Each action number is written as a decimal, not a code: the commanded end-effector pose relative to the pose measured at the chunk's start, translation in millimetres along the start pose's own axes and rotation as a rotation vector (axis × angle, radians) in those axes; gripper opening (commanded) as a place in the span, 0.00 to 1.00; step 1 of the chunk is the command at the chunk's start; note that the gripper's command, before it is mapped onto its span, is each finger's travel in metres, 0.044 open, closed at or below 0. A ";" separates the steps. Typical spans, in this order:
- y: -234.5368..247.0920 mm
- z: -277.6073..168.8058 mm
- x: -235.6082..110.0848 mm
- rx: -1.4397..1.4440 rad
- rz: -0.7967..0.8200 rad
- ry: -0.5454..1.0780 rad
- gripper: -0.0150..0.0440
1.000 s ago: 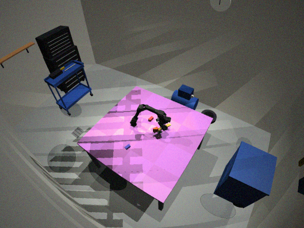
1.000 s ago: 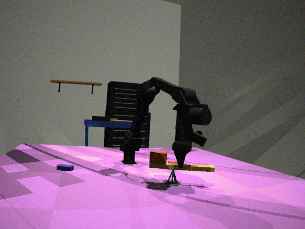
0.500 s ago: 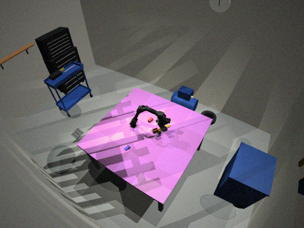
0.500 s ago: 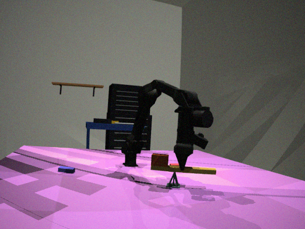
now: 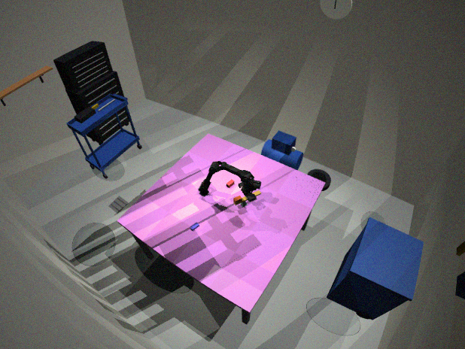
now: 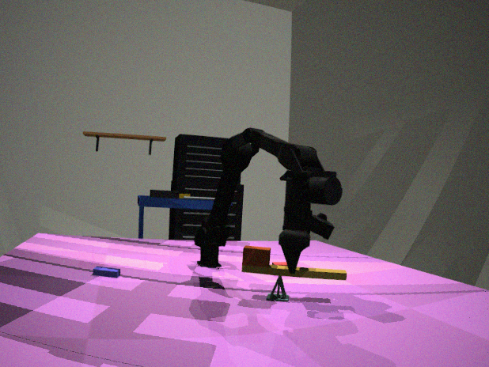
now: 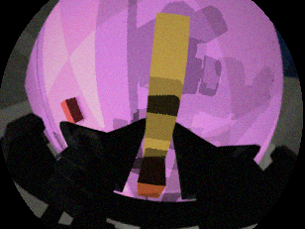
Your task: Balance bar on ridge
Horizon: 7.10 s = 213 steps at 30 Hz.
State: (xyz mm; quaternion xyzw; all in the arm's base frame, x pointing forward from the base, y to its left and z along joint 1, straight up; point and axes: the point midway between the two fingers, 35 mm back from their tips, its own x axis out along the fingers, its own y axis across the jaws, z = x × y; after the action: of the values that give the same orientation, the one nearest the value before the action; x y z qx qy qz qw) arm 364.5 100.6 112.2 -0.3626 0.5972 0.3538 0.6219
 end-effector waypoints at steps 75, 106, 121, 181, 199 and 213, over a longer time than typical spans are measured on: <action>-0.4 0.5 -1.4 0.000 0.000 0.000 0.25; -0.4 0.5 -1.4 0.000 0.000 0.000 0.43; -0.4 0.5 -1.4 0.000 0.000 0.000 0.54; -3.4 3.3 -45.4 0.000 -0.016 -0.016 1.00; 0.5 -0.8 -101.0 0.000 -0.035 -0.035 1.00; 0.5 -0.8 -101.0 0.000 -0.035 -0.035 1.00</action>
State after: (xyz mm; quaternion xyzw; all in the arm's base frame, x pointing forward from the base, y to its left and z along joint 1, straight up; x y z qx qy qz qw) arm 360.1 99.4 213.7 -0.3671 0.5783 0.3486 0.6397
